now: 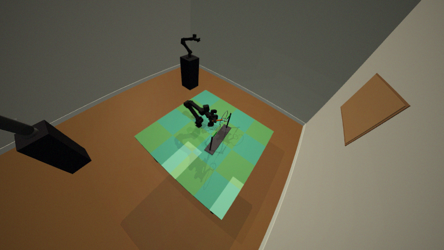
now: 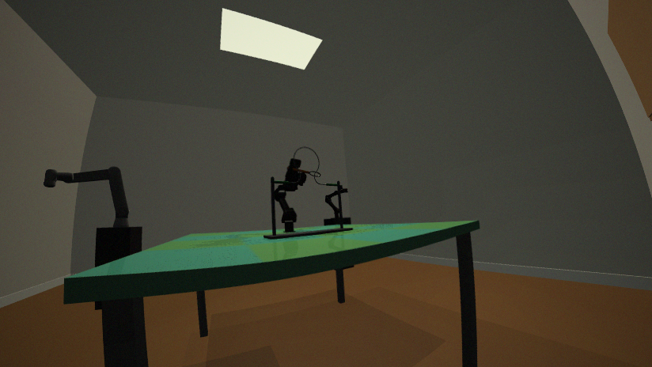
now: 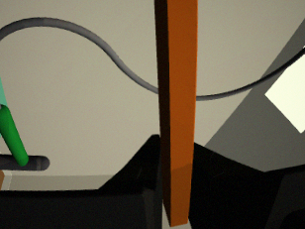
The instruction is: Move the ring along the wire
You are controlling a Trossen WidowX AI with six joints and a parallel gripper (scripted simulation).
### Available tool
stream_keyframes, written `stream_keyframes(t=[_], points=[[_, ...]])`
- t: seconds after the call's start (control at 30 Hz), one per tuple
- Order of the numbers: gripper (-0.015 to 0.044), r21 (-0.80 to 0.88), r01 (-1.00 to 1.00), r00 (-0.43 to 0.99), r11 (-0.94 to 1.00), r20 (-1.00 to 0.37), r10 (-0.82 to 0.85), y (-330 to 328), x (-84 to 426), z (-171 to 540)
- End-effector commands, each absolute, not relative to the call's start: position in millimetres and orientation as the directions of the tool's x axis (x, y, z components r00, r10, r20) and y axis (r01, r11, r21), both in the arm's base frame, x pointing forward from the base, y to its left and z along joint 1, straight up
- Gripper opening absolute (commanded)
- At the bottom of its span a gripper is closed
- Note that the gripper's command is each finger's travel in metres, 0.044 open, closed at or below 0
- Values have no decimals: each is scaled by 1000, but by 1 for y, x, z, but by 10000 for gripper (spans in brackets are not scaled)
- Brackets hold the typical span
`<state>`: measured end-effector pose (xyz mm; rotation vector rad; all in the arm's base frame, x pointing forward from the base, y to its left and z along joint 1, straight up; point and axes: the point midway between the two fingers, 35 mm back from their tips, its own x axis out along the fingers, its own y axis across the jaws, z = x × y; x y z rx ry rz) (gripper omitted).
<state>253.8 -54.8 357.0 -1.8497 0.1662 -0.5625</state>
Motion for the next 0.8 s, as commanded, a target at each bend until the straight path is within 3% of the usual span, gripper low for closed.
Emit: stream_keyframes(t=[0.0, 0.77], points=[[-150, -953, 146, 877, -267, 249, -411, -59, 254, 341], [-150, -954, 83, 885, 289, -63, -462, -54, 254, 256]])
